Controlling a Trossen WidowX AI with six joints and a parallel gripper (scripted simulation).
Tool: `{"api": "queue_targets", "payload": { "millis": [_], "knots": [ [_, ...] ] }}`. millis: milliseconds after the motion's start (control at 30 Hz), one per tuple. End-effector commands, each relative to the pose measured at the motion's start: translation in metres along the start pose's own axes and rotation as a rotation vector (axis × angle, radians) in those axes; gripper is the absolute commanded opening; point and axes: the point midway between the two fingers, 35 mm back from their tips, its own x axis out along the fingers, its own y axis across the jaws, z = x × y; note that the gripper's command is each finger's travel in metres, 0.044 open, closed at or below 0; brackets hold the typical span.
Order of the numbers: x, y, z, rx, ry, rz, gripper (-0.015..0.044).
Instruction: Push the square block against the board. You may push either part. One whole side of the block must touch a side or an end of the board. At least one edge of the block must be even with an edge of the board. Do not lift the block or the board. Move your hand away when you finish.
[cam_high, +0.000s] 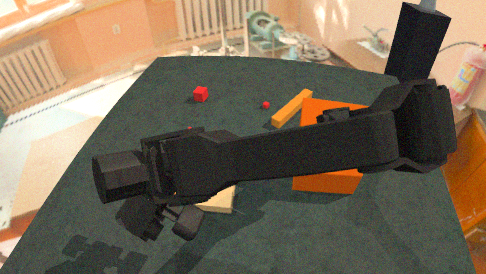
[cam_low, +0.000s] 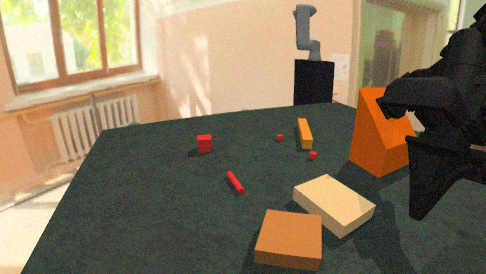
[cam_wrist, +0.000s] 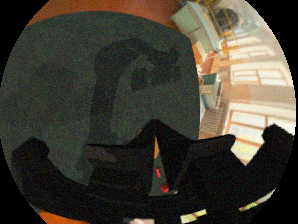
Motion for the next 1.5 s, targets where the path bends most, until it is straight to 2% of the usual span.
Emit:
{"api": "queue_targets", "payload": {
  "millis": [0,500,767,933,1467],
  "knots": [
    [0.013,0.022,-0.031,-0.056,0.071,0.134,0.0000],
    [0.021,0.094,-0.100,-0.184,0.129,0.561,0.0000],
    [0.023,0.096,-0.102,-0.185,0.129,0.566,0.0000],
    [0.066,0.125,-0.110,-0.184,0.127,0.568,0.0000],
    [0.066,0.123,-0.117,-0.184,0.128,0.568,0.0000]
  ]
}}
